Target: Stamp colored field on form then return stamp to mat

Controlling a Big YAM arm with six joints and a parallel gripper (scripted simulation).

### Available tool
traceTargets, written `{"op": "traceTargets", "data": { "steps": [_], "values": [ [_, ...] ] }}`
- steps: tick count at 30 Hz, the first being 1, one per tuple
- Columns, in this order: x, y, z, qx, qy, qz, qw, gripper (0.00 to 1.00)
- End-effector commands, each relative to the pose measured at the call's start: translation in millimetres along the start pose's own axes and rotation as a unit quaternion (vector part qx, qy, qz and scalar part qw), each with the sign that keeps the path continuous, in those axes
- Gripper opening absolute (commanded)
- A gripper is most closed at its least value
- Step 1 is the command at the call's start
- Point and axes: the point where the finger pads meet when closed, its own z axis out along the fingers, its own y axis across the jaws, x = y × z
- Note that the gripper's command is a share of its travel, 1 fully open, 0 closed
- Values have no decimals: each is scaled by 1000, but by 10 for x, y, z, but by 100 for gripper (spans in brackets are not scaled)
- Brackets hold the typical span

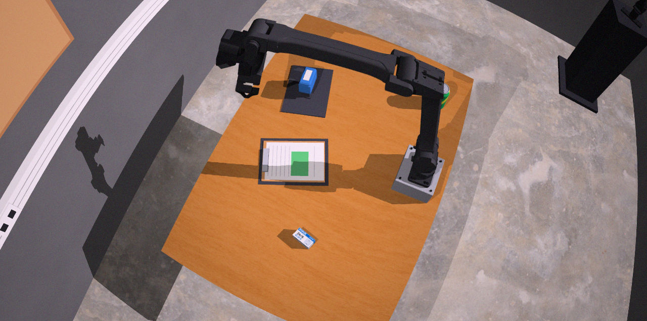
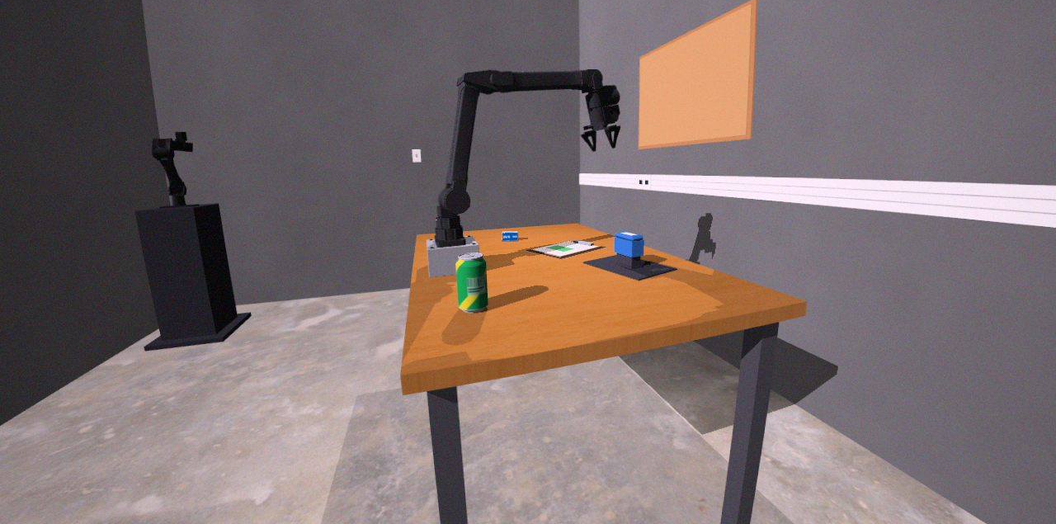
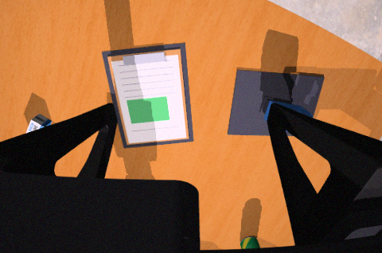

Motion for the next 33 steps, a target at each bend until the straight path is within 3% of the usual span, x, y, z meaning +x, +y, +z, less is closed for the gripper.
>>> {"op": "traceTargets", "data": {
  "steps": [1, 17, 18, 21, 24, 30, 33],
  "values": [
    [-16, -5, -64, 1, -7, 0, 1000, 100],
    [-16, -5, -64, 1, -7, 0, 1000, 100],
    [-87, -28, -156, 4, -20, 3, 1000, 100],
    [-7, -142, 135, 2, 2, 34, 999, 100],
    [92, -378, 330, 3, 13, 111, 994, 100],
    [414, -944, 777, 11, 35, 278, 960, 100],
    [358, -967, 716, 13, 29, 298, 954, 100]
  ]
}}
